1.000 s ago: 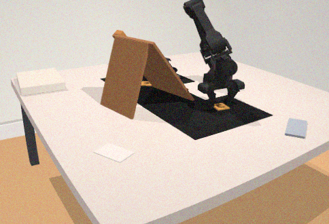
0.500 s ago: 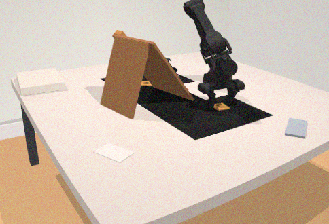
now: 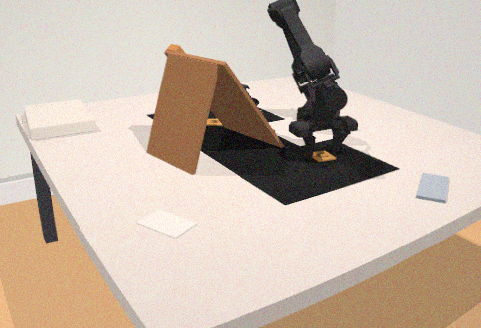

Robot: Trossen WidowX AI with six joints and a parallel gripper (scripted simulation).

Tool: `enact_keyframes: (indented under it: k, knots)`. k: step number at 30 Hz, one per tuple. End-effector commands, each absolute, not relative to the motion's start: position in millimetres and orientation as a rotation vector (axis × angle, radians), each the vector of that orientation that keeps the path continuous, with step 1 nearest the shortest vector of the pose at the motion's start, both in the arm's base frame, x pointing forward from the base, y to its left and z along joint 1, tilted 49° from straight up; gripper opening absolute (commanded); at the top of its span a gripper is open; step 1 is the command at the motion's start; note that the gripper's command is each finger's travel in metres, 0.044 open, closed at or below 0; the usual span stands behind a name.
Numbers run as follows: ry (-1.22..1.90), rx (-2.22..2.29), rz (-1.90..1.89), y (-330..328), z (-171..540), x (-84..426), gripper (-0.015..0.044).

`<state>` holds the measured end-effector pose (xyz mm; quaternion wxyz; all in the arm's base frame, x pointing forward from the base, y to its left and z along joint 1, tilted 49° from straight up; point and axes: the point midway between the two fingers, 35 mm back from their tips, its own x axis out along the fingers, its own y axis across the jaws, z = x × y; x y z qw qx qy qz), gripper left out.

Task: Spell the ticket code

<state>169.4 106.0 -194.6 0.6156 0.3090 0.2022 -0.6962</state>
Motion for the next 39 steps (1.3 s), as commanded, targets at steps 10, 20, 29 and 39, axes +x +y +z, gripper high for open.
enact_keyframes:
  k: [10,20,29,39]
  knots:
    - [0.466,0.707,-1.600,105.1,-195.1,169.5,0.0274]
    - [0.466,0.707,-1.600,109.0,-192.2,169.3,0.0129]
    - [0.466,0.707,-1.600,111.7,-189.0,169.1,0.0000]
    - [0.467,0.707,-1.600,114.6,-185.8,169.0,0.0000]
